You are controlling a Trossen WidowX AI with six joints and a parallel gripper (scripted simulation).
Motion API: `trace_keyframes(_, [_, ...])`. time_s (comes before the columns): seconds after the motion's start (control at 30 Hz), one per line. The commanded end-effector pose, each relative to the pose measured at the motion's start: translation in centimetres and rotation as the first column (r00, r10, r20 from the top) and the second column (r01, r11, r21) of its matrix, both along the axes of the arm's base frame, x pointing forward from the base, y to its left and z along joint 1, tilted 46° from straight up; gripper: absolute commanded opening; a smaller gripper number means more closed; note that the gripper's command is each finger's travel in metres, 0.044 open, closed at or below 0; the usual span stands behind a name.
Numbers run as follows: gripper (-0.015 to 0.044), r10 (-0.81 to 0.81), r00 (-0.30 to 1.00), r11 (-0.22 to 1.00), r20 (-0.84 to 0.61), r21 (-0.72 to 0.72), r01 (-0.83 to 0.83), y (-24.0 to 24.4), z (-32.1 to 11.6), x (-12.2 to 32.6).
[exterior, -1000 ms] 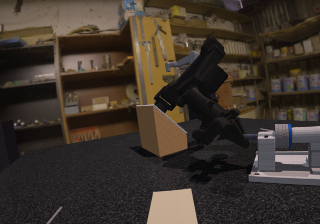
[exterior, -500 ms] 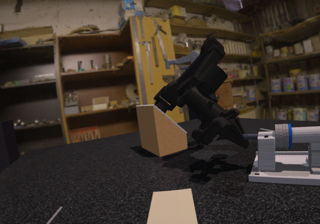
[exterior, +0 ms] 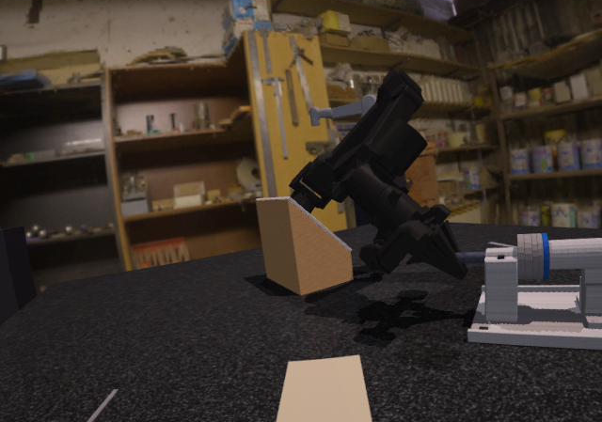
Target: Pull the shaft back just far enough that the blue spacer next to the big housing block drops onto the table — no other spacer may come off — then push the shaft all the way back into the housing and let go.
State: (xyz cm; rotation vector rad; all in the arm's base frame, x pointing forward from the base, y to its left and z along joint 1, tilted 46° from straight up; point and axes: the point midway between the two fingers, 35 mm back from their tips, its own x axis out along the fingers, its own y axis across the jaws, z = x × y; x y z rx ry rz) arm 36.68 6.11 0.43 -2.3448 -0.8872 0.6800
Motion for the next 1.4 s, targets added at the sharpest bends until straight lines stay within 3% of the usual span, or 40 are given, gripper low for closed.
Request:
trace_keyframes(0.0, [0.0, 0.004, 1.0, 1.0, 0.003, -0.002, -0.004, 0.01, -0.03, -0.09])
trace_keyframes(1.37, [0.0, 0.004, 1.0, 1.0, 0.003, -0.002, -0.004, -0.09, -0.15, -0.42])
